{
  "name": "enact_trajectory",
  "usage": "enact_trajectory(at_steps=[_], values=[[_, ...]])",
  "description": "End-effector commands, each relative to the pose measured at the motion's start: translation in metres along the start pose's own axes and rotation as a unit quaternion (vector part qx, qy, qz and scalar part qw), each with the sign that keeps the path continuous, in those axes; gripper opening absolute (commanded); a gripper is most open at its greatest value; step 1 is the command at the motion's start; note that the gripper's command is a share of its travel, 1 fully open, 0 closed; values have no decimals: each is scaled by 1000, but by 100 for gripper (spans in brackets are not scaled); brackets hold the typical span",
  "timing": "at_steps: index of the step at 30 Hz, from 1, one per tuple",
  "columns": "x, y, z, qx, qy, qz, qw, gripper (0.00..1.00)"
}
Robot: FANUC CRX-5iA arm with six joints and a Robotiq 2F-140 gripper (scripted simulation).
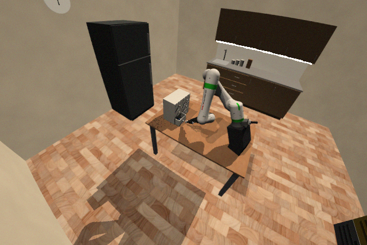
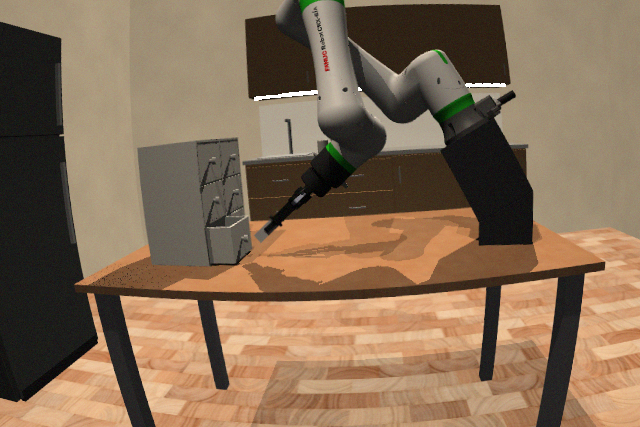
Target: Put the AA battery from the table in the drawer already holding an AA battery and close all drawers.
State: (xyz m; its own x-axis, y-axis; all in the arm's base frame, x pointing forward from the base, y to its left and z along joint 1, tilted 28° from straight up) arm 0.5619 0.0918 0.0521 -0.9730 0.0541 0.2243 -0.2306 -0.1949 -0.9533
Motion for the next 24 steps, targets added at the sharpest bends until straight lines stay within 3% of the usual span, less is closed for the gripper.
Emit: enact_trajectory(at_steps=[1, 24], values=[[-2, -2, 1, 0, 0, 0, 1000, 0], [-31, -26, 3, 0, 0, 0, 1000, 0]])
Point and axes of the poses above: the point where the finger pads meet when closed, its own x axis back along the fingers, its own z axis across the jaws, y = z × x, the point moved 3 cm from there along x, back along the fingers, and after that the axes turned 5 degrees about x, right-handed, at the moved point
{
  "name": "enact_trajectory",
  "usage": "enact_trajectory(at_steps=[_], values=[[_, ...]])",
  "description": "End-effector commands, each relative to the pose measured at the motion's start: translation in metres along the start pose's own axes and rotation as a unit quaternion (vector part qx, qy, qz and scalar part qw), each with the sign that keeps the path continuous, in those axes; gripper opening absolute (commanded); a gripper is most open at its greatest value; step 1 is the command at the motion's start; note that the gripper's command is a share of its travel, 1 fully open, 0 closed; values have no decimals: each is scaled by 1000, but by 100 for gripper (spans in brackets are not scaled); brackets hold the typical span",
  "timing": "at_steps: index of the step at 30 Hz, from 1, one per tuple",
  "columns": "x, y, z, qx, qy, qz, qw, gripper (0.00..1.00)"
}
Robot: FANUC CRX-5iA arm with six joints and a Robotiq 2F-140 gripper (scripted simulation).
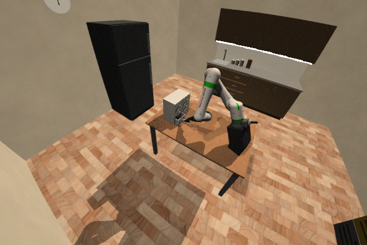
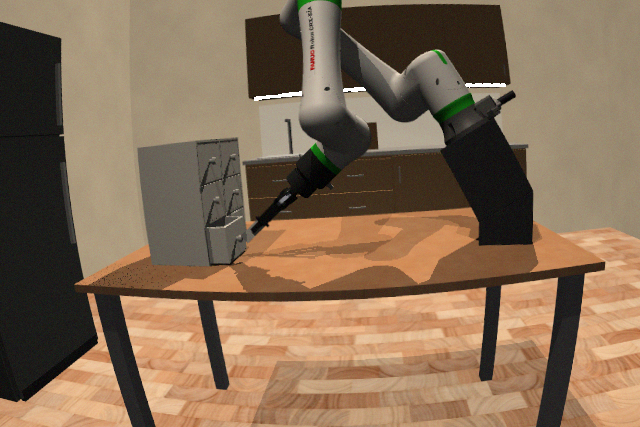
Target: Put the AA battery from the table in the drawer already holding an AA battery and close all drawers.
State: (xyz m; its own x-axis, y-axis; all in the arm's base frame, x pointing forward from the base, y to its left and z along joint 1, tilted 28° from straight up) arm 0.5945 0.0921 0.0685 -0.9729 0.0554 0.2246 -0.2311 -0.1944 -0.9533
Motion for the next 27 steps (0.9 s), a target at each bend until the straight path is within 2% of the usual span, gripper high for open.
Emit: enact_trajectory(at_steps=[1, 27], values=[[-4, -4, 0, 0, 0, 0, 1000, 0], [-31, -26, 2, 0, 0, 0, 1000, 0]])
Point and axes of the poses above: the point where the finger pads meet when closed, its own x axis back along the fingers, its own z axis across the jaws, y = z × x, the point moved 3 cm from there along x, back along the fingers, and after that the axes turned 5 degrees about x, right-handed, at the moved point
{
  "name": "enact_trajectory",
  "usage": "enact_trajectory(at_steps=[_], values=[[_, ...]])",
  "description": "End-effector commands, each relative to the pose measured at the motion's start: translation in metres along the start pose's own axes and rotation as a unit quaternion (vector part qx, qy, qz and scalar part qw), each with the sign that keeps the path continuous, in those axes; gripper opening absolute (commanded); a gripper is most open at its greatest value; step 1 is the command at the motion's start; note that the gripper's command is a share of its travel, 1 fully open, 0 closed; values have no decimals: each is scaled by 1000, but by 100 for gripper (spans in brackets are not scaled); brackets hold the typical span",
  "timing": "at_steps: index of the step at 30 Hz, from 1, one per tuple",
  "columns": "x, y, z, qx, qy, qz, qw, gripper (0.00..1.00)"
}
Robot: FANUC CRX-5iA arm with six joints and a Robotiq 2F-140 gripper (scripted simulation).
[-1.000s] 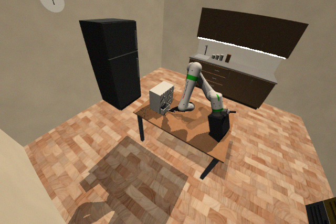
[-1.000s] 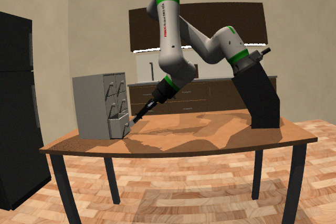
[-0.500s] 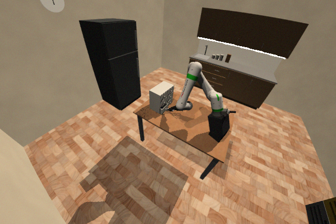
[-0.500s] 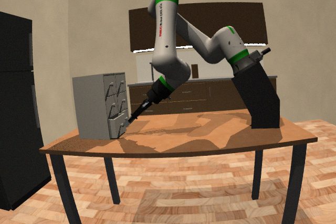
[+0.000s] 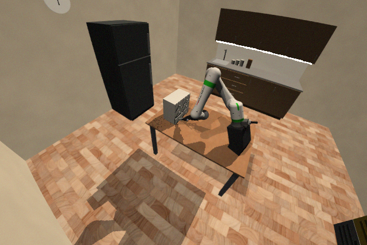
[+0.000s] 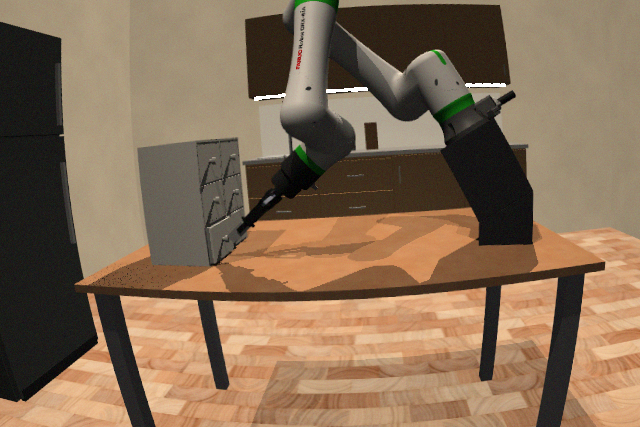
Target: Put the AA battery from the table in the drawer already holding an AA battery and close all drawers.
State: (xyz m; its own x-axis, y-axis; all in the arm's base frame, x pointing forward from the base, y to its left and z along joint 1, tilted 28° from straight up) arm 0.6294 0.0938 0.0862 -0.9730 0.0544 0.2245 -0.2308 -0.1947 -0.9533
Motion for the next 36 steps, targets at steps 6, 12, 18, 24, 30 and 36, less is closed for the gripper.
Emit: enact_trajectory(at_steps=[6, 12, 18, 24, 30, 36], values=[[-5, -4, 1, 0, 0, 0, 1000, 0], [-8, -7, 1, 0, 0, 0, 1000, 0], [-9, -7, 1, 0, 0, 0, 1000, 0], [-9, -8, 1, 0, 0, 0, 1000, 0], [-9, -8, 1, 0, 0, 0, 1000, 0], [-9, -8, 1, 0, 0, 0, 1000, 0]])
Point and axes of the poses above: the point where the finger pads meet when closed, its own x axis back along the fingers, its own z axis across the jaws, y = z × x, the point moved 3 cm from there along x, back along the fingers, and after that the axes turned 5 degrees about x, right-handed, at the moved point
